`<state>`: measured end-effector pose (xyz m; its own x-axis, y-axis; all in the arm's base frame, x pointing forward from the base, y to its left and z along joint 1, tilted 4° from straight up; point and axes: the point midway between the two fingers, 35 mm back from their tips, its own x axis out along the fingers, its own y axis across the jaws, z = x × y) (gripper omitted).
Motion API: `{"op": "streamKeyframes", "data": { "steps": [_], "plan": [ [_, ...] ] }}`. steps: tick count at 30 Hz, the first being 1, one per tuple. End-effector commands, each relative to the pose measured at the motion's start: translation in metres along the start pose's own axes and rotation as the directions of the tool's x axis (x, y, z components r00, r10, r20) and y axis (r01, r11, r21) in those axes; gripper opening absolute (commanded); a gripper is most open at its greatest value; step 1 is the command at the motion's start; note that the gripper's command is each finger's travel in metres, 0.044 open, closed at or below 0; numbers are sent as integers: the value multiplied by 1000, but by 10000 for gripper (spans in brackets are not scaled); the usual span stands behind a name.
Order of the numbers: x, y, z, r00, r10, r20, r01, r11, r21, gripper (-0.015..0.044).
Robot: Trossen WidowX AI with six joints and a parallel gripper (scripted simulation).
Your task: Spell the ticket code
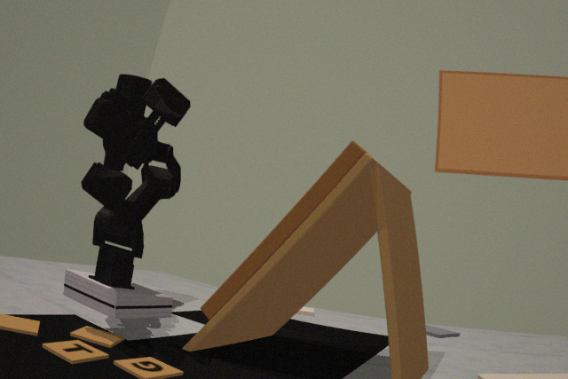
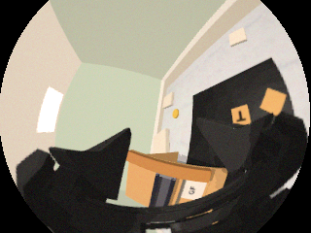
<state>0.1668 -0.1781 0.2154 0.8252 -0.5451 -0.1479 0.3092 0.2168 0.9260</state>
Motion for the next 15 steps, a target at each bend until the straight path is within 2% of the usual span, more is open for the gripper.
{"op": "streamKeyframes", "data": {
  "steps": [1,8,15],
  "plan": [
    [-1,2,-35,994,-21,-107,-1,979,-203,440],
    [-17,-4,-102,941,-87,-327,-129,801,-585,440],
    [-52,-19,-153,842,-172,-511,-403,430,-808,440]
  ]
}}
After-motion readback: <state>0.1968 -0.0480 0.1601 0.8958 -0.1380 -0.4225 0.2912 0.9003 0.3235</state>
